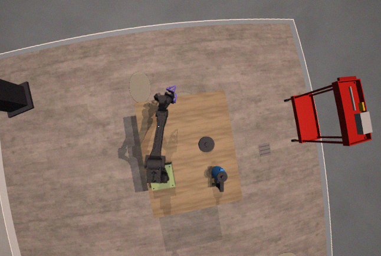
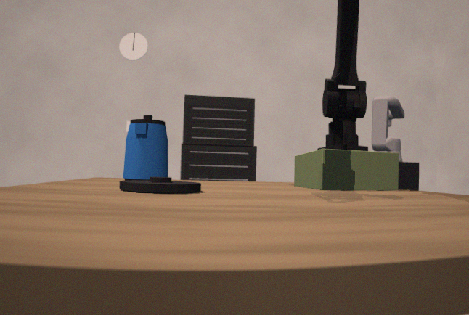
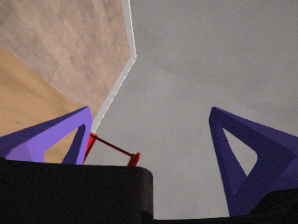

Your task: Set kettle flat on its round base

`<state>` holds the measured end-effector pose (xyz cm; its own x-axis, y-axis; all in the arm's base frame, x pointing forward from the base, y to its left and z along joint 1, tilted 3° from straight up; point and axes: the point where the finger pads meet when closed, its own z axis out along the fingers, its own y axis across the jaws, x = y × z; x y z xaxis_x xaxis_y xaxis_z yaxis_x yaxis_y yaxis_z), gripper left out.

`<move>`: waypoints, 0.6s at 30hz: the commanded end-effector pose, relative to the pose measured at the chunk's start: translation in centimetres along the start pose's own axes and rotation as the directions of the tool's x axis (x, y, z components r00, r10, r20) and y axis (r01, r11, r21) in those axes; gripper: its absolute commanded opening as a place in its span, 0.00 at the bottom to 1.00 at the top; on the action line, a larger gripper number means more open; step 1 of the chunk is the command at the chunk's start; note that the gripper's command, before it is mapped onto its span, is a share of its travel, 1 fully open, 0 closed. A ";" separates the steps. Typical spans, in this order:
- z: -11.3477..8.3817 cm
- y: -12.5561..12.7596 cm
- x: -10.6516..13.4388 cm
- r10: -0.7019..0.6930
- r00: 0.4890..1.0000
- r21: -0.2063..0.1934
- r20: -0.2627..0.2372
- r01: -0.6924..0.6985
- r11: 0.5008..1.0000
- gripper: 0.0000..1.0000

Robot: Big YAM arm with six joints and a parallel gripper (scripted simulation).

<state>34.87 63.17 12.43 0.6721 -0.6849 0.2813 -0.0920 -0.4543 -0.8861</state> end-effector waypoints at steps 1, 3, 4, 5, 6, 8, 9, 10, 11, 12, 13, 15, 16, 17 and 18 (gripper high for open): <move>-0.1 -0.8 0.2 0.007 1.000 0.012 -0.001 -0.007 1.000 1.00; -0.1 -0.8 0.2 0.007 1.000 0.012 -0.001 -0.007 1.000 1.00; -0.1 -0.8 0.2 0.007 1.000 0.012 -0.001 -0.007 1.000 1.00; -0.1 -0.8 0.2 0.007 1.000 0.012 -0.001 -0.007 1.000 1.00; -0.1 -0.8 0.2 0.007 1.000 0.012 -0.001 -0.007 1.000 1.00; -0.1 -0.8 0.2 0.007 1.000 0.012 -0.001 -0.007 1.000 1.00; -0.1 -0.8 0.2 0.007 1.000 0.012 -0.001 -0.007 1.000 1.00; -0.1 -0.8 0.2 0.007 1.000 0.012 -0.001 -0.007 1.000 1.00; -0.1 -0.8 0.2 0.007 1.000 0.012 -0.001 -0.007 1.000 1.00; -0.1 -0.8 0.2 0.007 1.000 0.012 -0.001 -0.007 1.000 1.00; -0.1 -0.8 0.2 0.007 1.000 0.012 -0.001 -0.007 1.000 1.00; -0.1 -0.8 0.2 0.007 1.000 0.012 -0.001 -0.007 1.000 1.00; -0.1 -0.8 0.2 0.007 1.000 0.012 -0.001 -0.007 1.000 1.00; -0.1 -0.8 0.2 0.007 1.000 0.012 -0.001 -0.007 1.000 1.00; -0.2 -3.4 0.5 0.036 0.999 0.055 -0.004 -0.036 0.998 0.74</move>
<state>34.87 63.17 12.43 0.6721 -0.6849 0.2813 -0.0920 -0.4543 -0.8861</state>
